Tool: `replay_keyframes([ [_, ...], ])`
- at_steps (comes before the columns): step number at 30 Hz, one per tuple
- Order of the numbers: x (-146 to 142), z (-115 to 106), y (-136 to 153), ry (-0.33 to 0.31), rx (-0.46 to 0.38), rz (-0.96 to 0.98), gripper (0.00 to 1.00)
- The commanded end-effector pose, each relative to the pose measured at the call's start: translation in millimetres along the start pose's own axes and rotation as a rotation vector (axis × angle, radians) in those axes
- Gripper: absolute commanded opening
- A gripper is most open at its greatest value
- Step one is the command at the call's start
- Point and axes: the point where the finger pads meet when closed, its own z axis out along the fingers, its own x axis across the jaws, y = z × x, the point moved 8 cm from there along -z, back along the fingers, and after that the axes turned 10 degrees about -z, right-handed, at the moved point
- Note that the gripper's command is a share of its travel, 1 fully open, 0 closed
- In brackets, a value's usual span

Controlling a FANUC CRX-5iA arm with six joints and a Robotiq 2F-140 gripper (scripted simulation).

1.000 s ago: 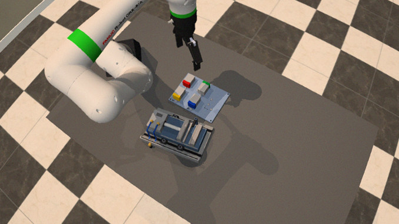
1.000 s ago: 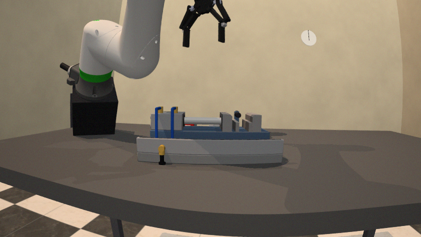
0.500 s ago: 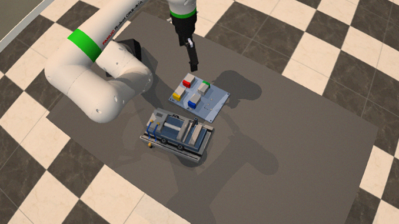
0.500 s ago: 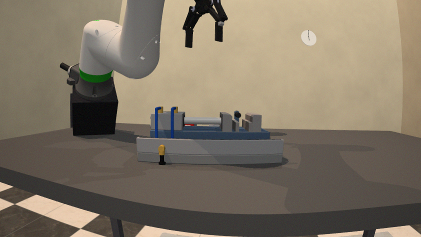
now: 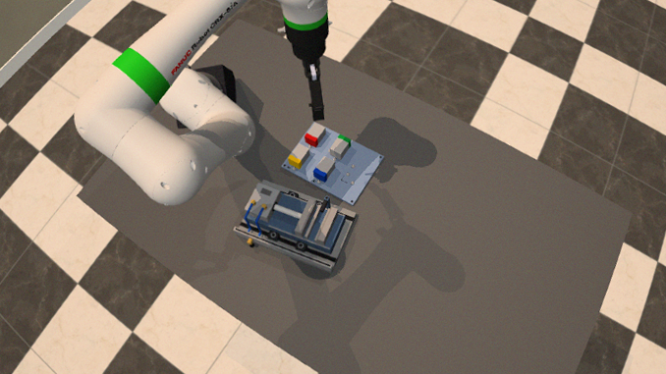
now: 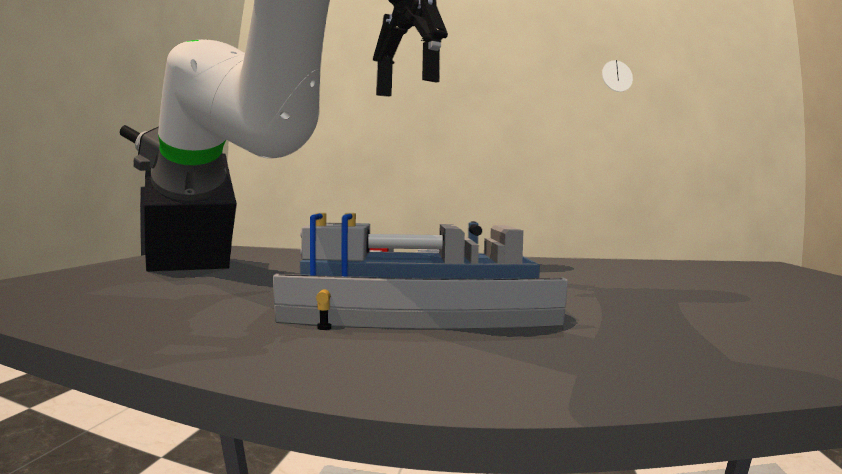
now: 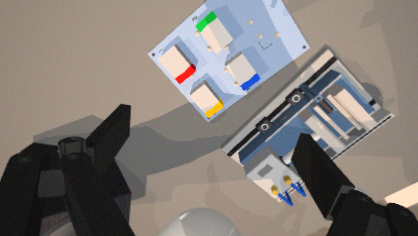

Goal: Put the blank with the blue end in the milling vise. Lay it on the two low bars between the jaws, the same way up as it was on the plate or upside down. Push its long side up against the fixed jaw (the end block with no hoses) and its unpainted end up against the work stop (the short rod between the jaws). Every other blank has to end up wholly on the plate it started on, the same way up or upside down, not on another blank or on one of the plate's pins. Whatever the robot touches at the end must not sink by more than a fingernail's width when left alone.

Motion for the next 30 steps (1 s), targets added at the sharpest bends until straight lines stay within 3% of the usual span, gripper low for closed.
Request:
replay_keyframes([
  [1, 0.1, -0.5, -0.2, 0.0, 0.001, 0.053, 1.0],
  [30, 0.2, -0.5, -0.2, -0.001, 0.001, 0.4, 1.0],
])
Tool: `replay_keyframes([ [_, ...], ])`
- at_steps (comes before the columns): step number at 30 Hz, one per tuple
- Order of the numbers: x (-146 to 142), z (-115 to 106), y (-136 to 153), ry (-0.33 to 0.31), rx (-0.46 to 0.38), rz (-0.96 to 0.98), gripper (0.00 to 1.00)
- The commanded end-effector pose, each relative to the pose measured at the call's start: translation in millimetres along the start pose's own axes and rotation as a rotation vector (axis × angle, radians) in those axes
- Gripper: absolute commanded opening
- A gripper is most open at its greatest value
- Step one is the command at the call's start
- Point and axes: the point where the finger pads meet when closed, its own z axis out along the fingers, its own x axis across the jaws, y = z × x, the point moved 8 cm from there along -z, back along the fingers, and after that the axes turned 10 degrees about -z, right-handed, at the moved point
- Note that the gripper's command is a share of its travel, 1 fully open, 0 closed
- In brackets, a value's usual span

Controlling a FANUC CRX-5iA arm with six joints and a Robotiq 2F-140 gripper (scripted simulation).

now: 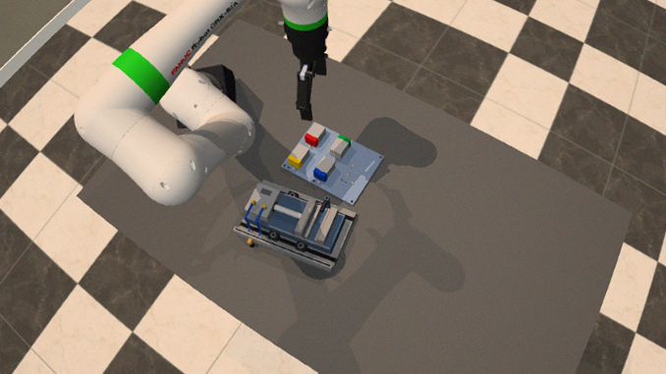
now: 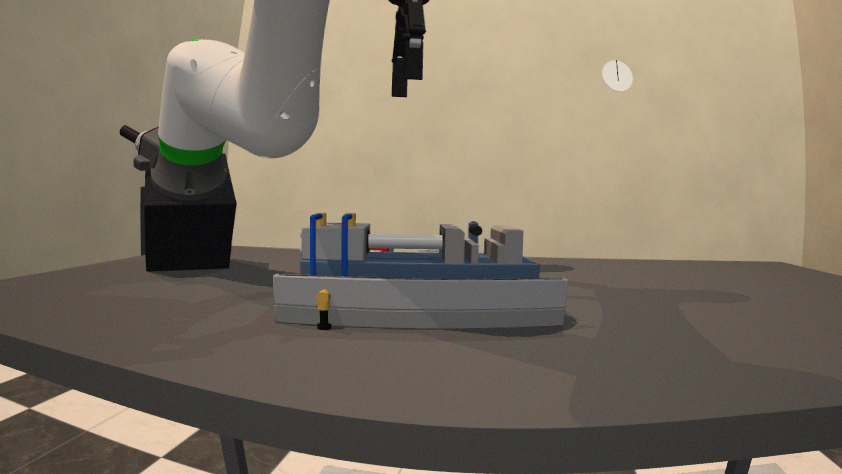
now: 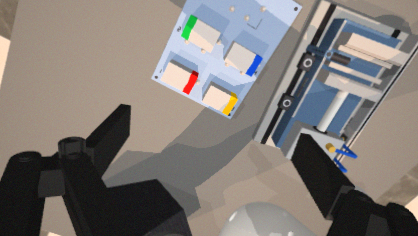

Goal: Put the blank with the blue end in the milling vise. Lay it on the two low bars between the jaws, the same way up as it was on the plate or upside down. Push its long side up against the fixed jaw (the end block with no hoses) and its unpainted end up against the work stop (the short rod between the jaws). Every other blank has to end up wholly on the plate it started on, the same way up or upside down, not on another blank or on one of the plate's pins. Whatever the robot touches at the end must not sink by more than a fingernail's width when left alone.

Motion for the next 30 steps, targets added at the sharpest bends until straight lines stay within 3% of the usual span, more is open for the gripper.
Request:
replay_keyframes([
  [1, -0.1, -0.5, -0.2, 0.0, 0.001, 0.022, 1.0],
  [30, -0.2, -0.5, -0.1, 0.0, 0.002, 0.419, 1.0],
])
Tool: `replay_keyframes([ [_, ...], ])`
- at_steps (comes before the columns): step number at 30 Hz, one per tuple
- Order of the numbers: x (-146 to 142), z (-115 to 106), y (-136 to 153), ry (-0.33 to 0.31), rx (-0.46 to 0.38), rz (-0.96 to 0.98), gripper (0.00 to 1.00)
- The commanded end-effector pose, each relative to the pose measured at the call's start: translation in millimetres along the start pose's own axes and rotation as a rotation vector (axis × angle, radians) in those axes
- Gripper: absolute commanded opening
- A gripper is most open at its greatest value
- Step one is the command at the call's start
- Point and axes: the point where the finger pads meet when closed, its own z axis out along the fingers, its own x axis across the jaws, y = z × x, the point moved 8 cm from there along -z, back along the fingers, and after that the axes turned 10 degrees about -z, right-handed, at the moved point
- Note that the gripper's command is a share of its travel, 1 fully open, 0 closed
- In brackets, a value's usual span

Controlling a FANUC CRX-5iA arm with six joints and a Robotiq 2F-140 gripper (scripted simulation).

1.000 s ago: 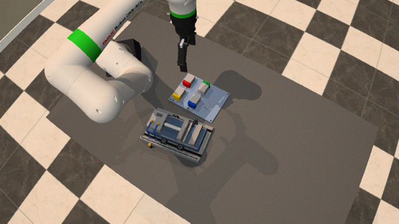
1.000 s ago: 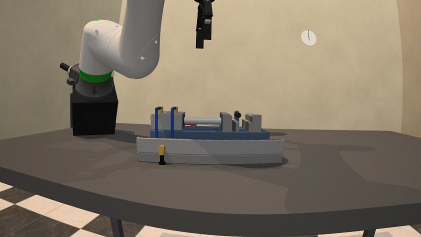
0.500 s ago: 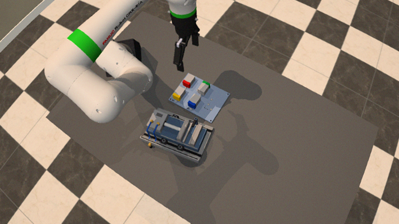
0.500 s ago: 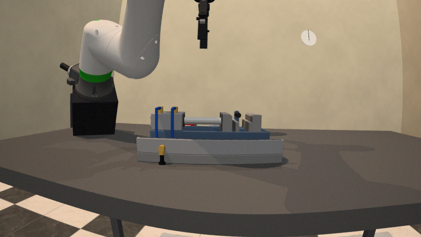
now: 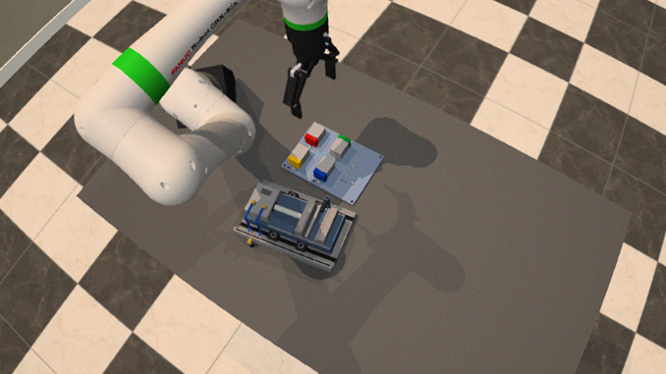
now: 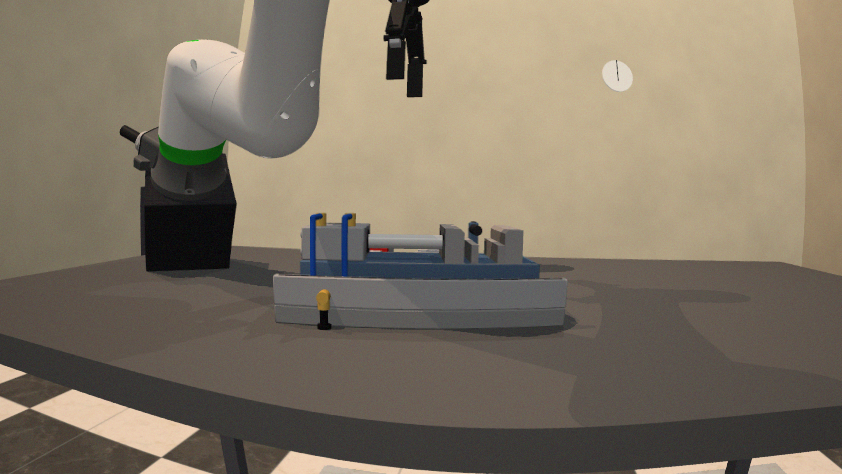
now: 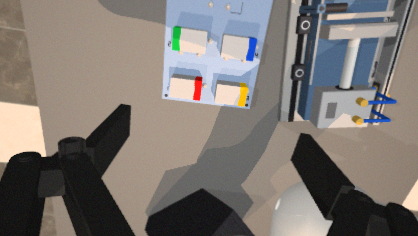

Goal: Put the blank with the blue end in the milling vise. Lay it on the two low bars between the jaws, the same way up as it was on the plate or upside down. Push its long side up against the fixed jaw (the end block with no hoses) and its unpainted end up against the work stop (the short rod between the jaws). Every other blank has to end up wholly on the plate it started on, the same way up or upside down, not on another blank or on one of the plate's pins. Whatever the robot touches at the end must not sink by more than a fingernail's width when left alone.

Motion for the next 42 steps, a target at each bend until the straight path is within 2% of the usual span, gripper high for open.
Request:
replay_keyframes([
  [1, -0.2, -0.5, -0.1, 0.0, 0.002, 0.061, 1.0],
  [4, -0.2, -0.5, -0.2, -0.001, 0.001, 0.059, 1.0],
  [18, -0.3, -0.5, 0.0, 0.0, 0.003, 0.273, 1.0],
  [42, -0.3, -0.5, 0.0, 0.0, 0.004, 0.462, 1.0],
])
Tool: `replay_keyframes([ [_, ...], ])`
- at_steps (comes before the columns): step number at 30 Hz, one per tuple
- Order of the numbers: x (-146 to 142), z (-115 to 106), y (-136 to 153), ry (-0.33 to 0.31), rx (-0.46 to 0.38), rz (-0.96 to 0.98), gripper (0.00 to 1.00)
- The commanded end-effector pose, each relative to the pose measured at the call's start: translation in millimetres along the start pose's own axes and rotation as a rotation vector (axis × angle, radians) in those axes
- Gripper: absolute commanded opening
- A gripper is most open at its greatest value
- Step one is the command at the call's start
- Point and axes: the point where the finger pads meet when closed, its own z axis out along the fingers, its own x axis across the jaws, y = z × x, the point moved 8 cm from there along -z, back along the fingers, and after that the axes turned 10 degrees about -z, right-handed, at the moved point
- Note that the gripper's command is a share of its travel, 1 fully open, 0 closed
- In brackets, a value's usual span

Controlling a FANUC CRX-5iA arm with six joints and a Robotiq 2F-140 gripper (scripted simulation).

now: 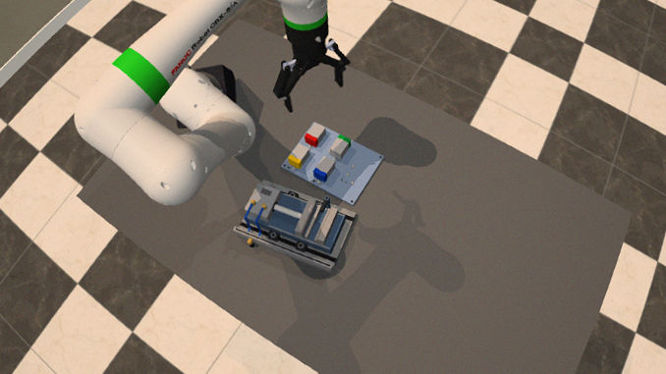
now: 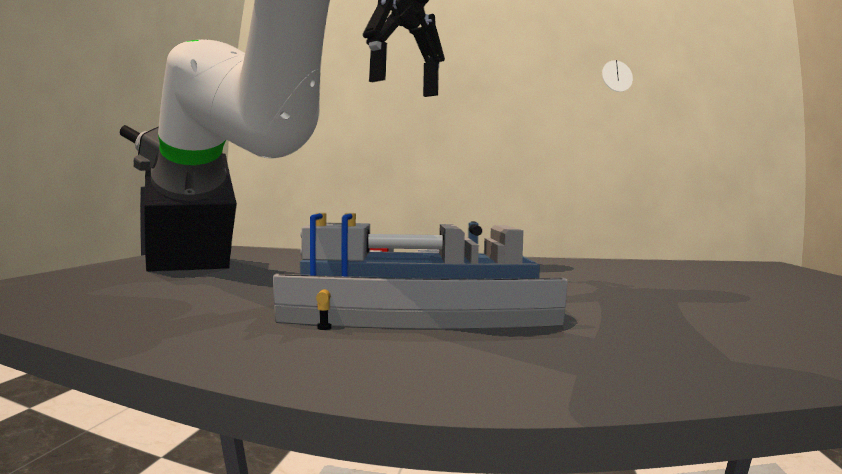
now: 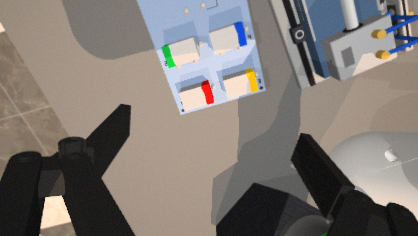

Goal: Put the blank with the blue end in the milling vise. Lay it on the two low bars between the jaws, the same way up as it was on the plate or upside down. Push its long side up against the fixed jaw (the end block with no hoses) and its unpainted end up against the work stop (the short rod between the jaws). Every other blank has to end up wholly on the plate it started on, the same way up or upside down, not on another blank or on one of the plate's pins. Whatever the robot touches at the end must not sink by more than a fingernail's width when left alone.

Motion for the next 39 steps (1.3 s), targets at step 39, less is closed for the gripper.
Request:
replay_keyframes([
  [39, -0.2, -0.5, -0.3, -0.001, -0.001, 0.54, 1.0],
])
